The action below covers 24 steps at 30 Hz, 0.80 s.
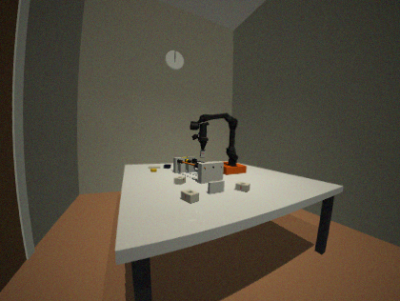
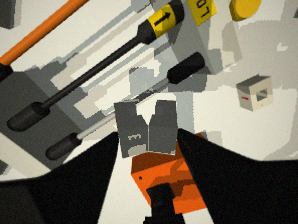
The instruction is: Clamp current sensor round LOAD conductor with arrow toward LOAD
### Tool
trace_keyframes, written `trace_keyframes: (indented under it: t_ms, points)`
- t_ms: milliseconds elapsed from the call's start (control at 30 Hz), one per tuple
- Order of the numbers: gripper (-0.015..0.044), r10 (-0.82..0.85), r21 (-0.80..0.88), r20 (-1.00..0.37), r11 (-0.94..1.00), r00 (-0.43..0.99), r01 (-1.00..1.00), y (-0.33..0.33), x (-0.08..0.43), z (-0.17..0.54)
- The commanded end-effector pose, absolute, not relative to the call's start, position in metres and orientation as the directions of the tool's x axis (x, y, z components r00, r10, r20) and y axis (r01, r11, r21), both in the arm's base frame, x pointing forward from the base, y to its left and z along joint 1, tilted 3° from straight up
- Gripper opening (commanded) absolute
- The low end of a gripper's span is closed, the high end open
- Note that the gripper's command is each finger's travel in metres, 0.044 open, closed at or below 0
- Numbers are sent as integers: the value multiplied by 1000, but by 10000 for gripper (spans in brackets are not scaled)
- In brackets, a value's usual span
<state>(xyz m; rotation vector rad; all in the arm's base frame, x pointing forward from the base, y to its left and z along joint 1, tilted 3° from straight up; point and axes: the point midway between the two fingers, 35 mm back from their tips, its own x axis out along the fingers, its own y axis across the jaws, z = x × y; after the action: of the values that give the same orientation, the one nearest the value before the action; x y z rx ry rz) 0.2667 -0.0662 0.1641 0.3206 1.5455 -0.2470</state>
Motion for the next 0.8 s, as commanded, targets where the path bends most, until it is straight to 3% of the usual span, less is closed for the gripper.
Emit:
trace_keyframes:
  t_ms: [0, 767]
  points:
    - [0, 44, 44, -999, 872, 12, 487, -65, 279, 163]
    - [0, 45, 30, -999, 345, 16, 938, -50, 336, 157]
